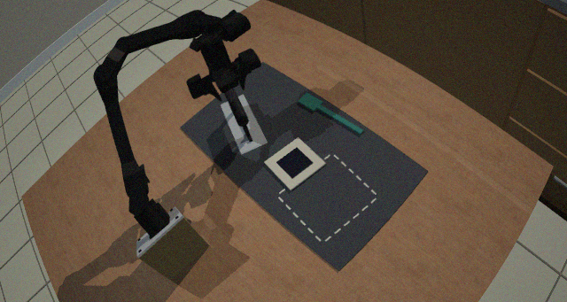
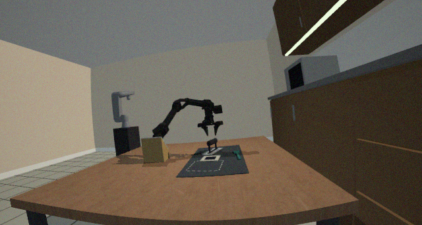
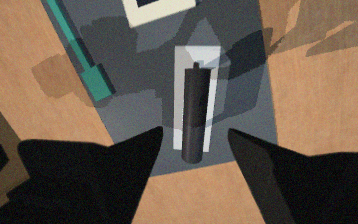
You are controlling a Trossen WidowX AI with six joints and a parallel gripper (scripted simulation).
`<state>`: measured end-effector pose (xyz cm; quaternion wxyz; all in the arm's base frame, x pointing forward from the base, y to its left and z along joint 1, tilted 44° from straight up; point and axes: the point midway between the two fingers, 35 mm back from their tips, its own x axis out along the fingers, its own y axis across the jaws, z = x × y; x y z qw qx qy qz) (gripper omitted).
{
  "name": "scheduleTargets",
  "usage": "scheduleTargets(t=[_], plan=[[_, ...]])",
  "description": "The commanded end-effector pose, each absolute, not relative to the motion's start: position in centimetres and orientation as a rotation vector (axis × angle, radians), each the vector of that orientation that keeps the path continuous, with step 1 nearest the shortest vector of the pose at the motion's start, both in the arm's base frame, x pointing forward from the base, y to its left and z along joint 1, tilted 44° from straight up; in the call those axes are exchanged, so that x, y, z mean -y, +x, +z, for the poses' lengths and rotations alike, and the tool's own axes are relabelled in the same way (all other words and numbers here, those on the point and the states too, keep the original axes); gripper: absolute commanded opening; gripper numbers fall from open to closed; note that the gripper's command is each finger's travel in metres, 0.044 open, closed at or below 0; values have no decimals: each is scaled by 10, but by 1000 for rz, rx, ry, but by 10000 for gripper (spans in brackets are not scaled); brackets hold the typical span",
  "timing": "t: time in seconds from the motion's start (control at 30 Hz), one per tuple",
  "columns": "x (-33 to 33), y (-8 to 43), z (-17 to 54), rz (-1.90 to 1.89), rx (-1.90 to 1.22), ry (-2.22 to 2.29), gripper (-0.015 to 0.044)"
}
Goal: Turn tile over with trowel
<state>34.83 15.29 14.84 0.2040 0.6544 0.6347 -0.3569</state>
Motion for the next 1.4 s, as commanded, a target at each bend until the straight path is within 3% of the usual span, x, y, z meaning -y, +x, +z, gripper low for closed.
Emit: scheduleTargets(t=[0.0,1.37], plan=[[-153,346,145,-894,-1753,1753,300],[-153,339,123,-11,-1390,892,300]])
